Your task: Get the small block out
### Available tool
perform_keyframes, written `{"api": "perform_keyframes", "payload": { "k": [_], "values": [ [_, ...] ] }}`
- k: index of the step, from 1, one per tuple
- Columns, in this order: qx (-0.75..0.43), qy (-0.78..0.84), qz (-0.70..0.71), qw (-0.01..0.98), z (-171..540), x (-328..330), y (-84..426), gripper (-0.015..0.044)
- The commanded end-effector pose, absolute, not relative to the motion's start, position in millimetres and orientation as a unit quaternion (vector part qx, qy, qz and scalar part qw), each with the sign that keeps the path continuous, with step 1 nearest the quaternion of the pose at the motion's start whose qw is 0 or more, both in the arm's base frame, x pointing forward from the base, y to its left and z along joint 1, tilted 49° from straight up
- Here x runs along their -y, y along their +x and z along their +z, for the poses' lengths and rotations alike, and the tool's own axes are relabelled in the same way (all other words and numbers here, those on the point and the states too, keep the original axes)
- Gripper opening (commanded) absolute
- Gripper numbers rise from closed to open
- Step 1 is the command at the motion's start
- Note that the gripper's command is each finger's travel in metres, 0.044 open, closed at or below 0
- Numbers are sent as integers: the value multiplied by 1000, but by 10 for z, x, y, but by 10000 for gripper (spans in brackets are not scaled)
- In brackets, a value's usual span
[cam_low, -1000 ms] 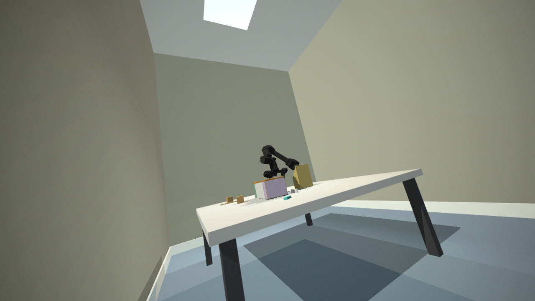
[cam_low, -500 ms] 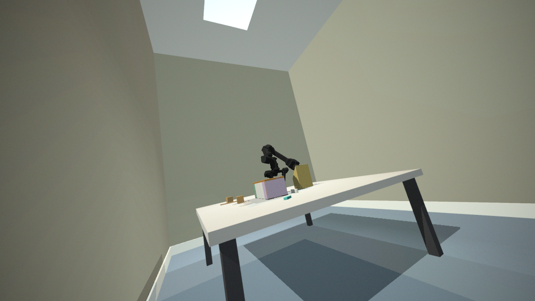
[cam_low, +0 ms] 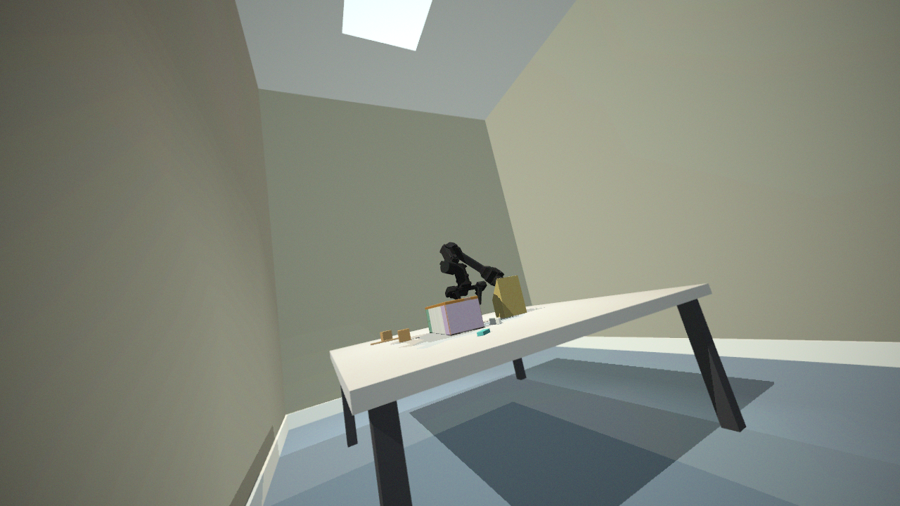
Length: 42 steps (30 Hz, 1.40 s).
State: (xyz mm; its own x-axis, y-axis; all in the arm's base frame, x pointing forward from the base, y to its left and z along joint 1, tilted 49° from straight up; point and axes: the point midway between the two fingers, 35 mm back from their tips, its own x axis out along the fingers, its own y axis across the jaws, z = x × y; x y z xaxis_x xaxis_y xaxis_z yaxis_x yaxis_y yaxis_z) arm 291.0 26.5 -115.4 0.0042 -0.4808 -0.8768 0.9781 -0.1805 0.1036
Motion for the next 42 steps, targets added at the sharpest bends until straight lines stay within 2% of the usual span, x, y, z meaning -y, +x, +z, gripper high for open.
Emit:
{"api": "perform_keyframes", "payload": {
  "k": [1,15,22,27,29,32,37,42],
  "values": [
    [-295,423,-643,566,-1206,-296,2911,400],
    [-295,424,-642,566,-1346,-421,2948,400],
    [-295,424,-641,568,-915,-812,2996,400],
    [-296,423,-637,573,-935,-823,3004,400],
    [-323,411,-621,584,-921,-916,2941,348],
    [-405,316,-565,645,-933,-984,2894,285],
    [-518,123,-453,715,-974,-1015,2876,285],
    [-602,-90,-313,729,-1015,-1053,2853,285]
  ]
}}
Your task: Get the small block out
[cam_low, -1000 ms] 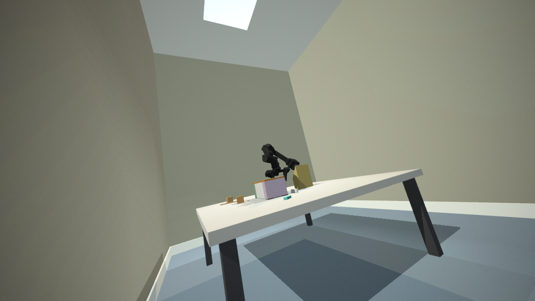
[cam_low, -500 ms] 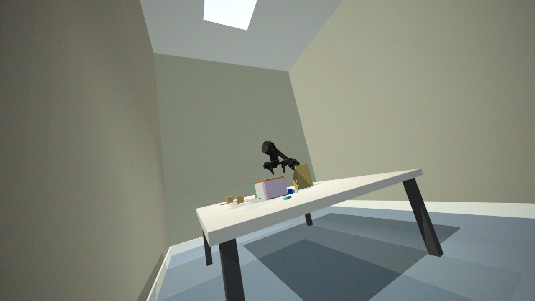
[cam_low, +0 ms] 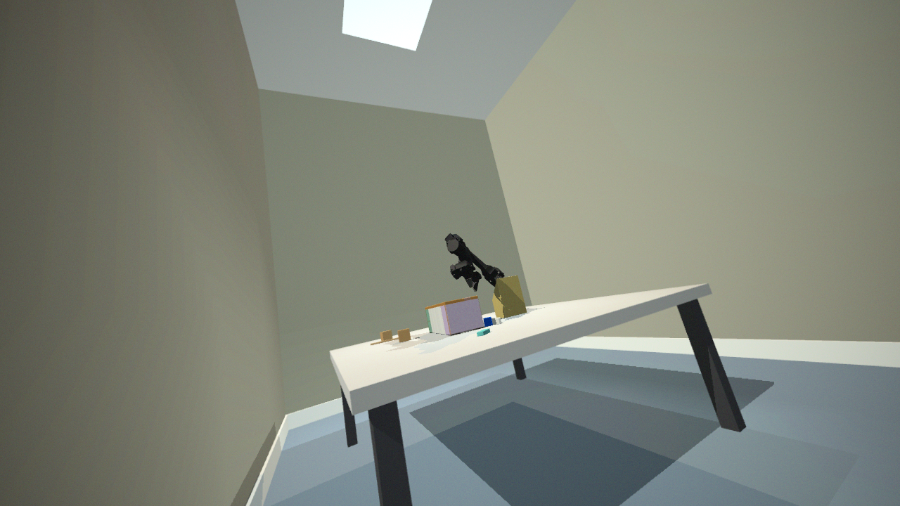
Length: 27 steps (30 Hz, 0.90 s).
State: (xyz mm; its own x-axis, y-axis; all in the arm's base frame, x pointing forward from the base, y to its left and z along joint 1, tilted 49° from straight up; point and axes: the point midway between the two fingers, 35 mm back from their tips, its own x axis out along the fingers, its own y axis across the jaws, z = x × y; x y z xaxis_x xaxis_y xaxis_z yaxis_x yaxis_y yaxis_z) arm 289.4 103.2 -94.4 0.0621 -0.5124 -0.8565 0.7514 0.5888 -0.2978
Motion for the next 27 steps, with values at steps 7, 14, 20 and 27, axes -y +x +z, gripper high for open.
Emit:
{"api": "perform_keyframes", "payload": {
  "k": [7,14,20,27],
  "values": [
    [-655,-379,-97,646,-1066,-1108,2826,285],
    [-638,-590,90,486,-1106,-1157,2807,285],
    [-595,-699,208,338,-1132,-1194,2794,285],
    [-518,-778,328,138,-1160,-1239,2780,285]
  ]
}}
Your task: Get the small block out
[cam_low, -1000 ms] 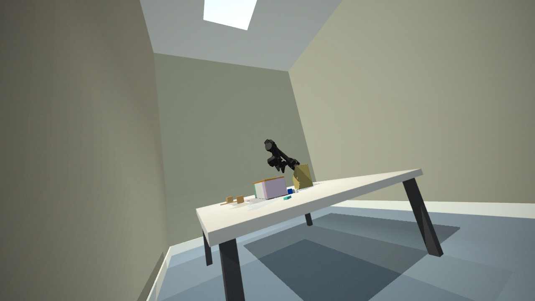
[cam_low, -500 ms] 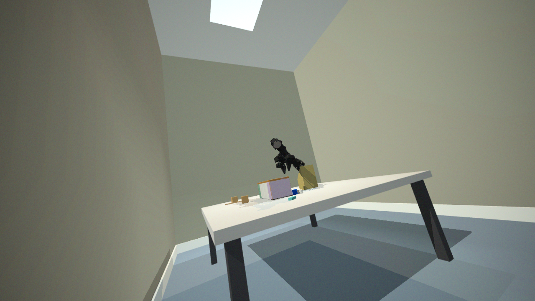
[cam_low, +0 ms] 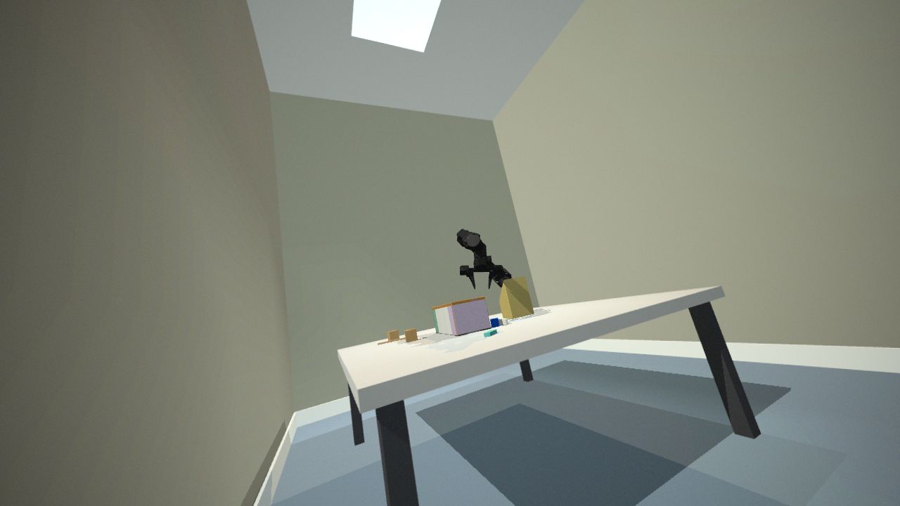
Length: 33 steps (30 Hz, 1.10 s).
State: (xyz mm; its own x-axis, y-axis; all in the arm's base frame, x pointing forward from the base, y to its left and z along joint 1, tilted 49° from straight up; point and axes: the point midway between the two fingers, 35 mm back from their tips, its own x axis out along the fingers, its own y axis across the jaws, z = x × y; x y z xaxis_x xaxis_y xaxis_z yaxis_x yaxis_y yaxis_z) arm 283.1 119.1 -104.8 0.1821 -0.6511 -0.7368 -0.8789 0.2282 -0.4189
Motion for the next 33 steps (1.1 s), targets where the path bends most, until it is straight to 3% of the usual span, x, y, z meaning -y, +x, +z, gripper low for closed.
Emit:
{"api": "perform_keyframes", "payload": {
  "k": [1,14,33],
  "values": [
    [-505,-784,344,107,-1164,-1245,2778,285],
    [-308,-766,491,-278,-1206,-1326,2754,285],
    [-304,-765,493,-283,-1379,-1159,2761,285]
  ]
}}
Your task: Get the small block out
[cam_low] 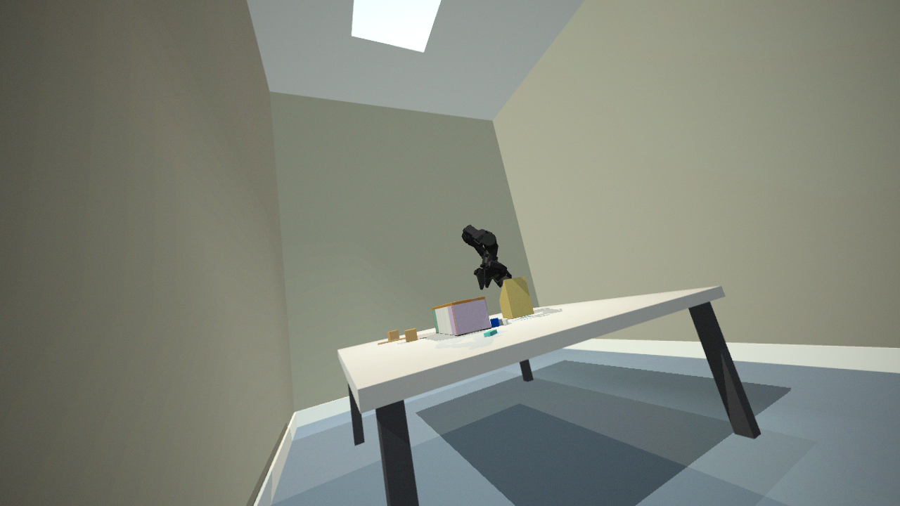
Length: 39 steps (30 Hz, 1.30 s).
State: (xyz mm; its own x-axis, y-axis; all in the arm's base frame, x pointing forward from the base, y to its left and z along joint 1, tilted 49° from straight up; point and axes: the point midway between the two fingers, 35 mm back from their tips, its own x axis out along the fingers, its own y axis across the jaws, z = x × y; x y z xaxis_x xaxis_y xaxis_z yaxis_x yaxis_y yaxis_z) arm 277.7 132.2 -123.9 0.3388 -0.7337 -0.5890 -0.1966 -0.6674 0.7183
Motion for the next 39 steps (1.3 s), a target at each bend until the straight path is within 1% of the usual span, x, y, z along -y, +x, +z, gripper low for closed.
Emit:
{"api": "perform_keyframes", "payload": {
  "k": [1,5,39],
  "values": [
    [304,765,-493,283,-1493,-1033,2756,285],
    [306,764,-491,284,-1800,-619,2685,285],
    [306,764,-491,285,-2142,-277,2650,285]
  ]
}}
